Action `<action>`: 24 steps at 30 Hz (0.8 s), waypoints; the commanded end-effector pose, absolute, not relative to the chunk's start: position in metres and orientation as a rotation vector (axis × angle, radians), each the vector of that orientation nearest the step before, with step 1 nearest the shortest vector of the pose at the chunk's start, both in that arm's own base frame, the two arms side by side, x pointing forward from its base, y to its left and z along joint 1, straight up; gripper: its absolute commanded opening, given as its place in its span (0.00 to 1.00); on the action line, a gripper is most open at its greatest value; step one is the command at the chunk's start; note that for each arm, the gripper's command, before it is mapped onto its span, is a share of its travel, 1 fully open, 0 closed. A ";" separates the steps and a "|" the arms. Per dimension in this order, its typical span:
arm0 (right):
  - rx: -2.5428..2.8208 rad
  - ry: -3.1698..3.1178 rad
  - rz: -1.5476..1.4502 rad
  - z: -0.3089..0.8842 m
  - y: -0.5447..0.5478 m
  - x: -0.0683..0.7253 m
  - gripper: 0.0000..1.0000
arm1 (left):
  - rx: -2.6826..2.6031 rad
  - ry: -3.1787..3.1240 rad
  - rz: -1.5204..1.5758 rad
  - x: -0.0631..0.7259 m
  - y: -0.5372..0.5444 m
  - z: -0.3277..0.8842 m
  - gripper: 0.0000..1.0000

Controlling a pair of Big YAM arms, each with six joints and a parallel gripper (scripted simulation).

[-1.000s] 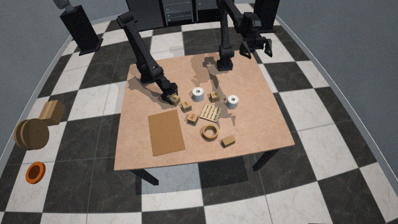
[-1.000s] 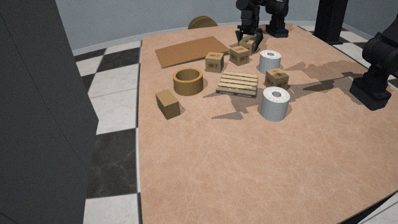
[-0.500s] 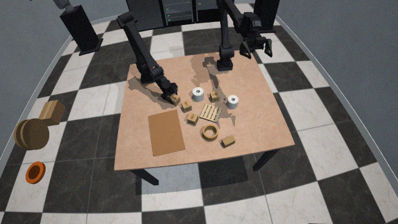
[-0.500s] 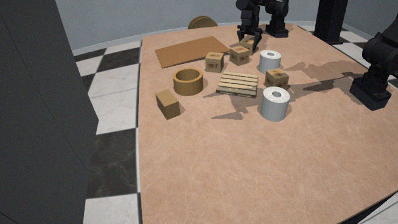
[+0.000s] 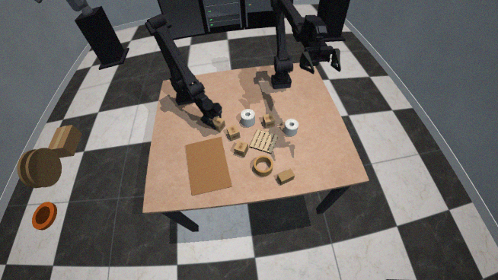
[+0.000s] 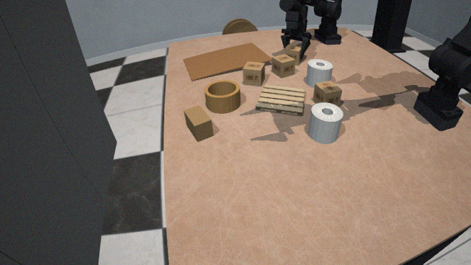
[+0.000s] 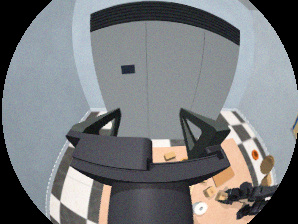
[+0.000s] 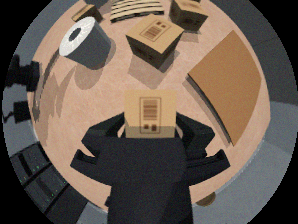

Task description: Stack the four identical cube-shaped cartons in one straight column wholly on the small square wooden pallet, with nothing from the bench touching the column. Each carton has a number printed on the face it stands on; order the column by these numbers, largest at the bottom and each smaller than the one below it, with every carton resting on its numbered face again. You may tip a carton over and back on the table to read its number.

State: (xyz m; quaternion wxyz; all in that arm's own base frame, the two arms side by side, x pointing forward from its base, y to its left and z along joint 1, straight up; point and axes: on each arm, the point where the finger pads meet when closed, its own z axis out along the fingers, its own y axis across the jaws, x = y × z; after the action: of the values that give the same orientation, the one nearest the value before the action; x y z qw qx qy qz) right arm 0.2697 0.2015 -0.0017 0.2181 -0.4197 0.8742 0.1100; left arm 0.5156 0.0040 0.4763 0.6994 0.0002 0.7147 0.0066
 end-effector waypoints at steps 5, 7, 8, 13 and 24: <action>-1.127 2.369 0.313 0.062 0.212 0.285 0.50 | 0.000 1.560 0.000 0.518 0.000 0.498 1.00; -1.127 2.369 0.313 0.065 0.212 0.285 0.50 | 0.000 1.560 0.000 0.518 0.000 0.498 1.00; -1.126 2.367 0.313 0.066 0.212 0.285 0.50 | 0.000 1.560 0.000 0.518 0.000 0.498 1.00; -1.128 2.374 0.313 0.072 0.211 0.283 0.50 | 0.000 1.560 0.000 0.518 0.000 0.498 1.00; -1.138 2.387 0.310 0.210 0.208 0.279 0.50 | 0.000 1.560 0.000 0.518 0.000 0.498 1.00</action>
State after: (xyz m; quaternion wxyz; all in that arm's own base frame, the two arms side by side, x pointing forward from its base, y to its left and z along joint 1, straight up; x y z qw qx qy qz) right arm 0.2586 0.1946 0.1223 0.1943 -0.4192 0.8803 0.1075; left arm 0.5156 0.0040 0.4763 0.6994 0.0002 0.7147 0.0066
